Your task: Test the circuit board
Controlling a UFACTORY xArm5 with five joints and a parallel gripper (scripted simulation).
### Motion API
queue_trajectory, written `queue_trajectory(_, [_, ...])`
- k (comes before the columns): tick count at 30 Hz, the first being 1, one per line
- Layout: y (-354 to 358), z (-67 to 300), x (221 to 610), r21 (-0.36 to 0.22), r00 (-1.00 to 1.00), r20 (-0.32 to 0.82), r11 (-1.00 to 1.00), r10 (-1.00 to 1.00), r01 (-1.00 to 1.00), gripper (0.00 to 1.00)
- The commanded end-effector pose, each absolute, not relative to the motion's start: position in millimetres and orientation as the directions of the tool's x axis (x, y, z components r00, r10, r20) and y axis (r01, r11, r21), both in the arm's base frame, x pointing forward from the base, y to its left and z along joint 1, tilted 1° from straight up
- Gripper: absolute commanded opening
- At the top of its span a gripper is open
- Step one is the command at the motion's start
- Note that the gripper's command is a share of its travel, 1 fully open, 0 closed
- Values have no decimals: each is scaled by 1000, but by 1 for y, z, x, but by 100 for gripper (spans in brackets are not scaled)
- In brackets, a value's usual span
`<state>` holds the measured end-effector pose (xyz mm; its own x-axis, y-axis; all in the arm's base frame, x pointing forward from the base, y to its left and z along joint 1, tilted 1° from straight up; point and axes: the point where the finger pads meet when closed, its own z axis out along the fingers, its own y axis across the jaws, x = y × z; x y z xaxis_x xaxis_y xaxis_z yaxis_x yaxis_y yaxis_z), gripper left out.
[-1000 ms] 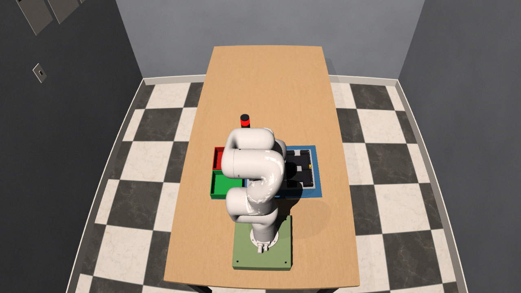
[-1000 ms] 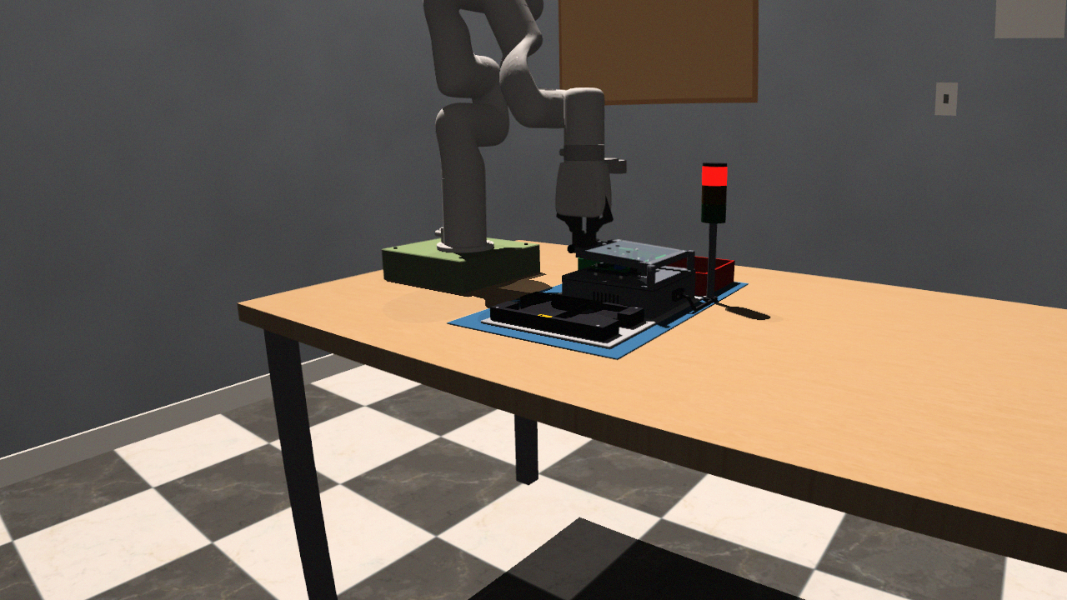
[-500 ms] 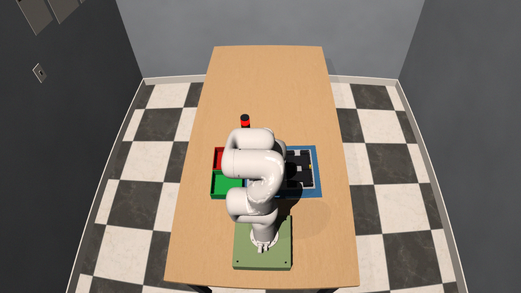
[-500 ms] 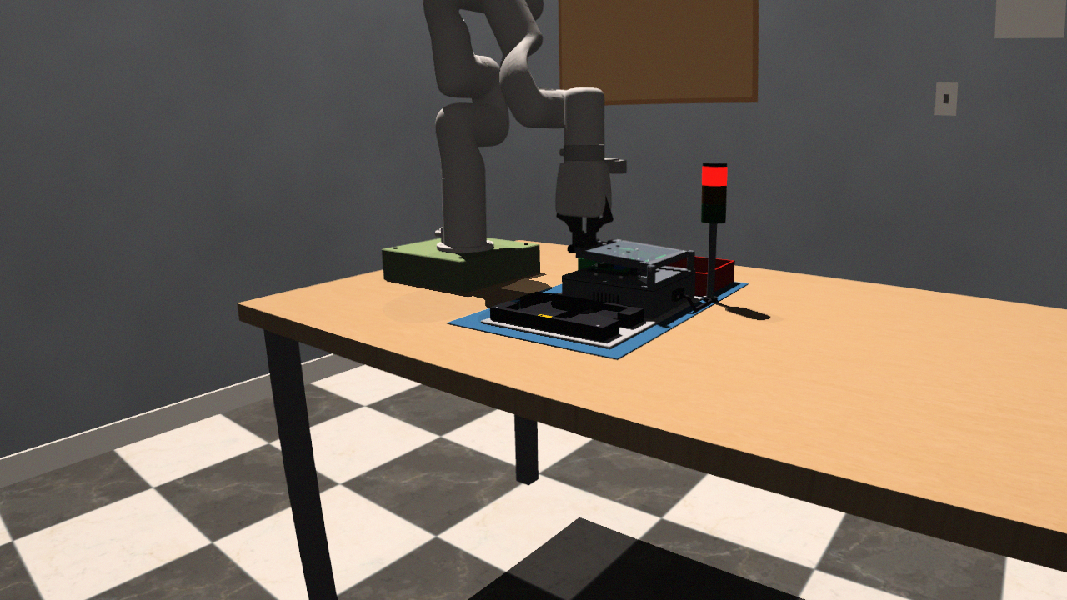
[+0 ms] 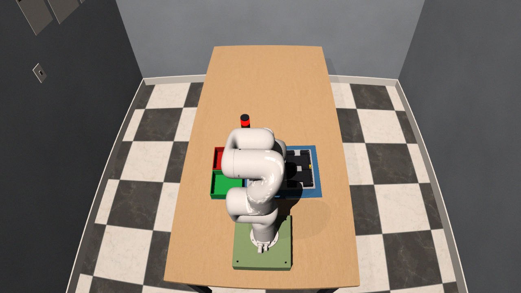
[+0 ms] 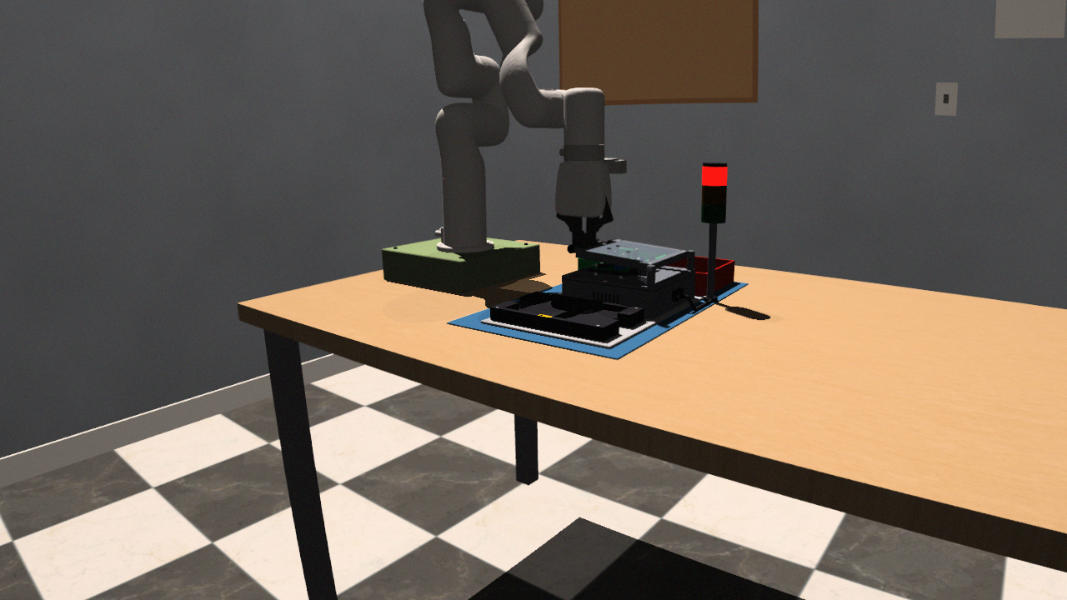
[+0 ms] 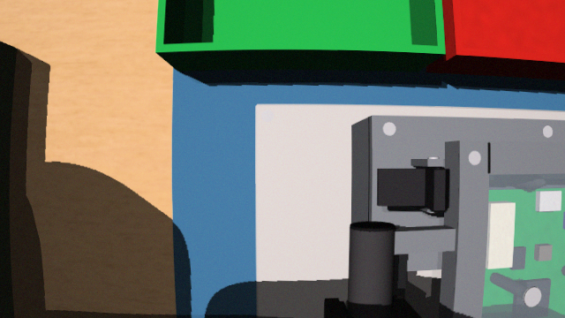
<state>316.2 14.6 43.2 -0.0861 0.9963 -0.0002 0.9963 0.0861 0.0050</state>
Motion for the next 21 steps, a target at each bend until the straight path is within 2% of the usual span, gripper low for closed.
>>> queue_trajectory(1, [15,44,317,8,-86,0,86,996,996,0])
queue_trajectory(12, [15,51,318,8,-86,0,86,996,996,0])
queue_trajectory(21, [15,79,322,8,-86,0,86,996,996,0])
